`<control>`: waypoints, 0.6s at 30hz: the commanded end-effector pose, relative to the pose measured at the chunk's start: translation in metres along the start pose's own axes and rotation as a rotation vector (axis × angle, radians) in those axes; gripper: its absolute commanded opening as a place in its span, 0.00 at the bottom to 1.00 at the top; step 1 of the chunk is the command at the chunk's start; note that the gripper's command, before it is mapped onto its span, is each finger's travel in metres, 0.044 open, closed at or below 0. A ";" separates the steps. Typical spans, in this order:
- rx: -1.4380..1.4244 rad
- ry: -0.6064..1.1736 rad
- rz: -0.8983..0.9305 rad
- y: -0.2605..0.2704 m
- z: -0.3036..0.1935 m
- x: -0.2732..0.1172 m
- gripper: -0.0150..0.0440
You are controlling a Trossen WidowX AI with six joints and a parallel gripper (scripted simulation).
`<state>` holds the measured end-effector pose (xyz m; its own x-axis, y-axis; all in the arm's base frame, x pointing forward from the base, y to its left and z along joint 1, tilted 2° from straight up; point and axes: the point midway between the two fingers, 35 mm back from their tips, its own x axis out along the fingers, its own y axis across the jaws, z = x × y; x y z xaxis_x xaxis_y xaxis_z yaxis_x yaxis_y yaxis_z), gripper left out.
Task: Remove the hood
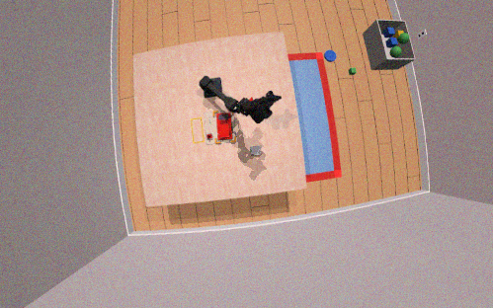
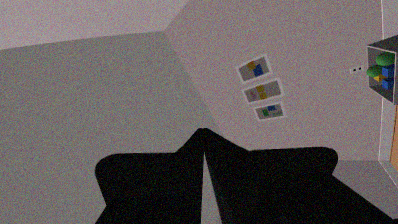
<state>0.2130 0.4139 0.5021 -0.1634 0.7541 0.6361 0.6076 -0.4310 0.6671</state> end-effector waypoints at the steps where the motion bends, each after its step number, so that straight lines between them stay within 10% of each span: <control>1: 0.001 0.003 0.000 0.000 -0.001 0.000 0.30; 18: 0.086 0.357 0.065 -0.002 -0.160 0.031 1.00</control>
<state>0.1133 0.3792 0.5633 -0.3324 0.5781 0.7452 0.6653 -0.4163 0.6197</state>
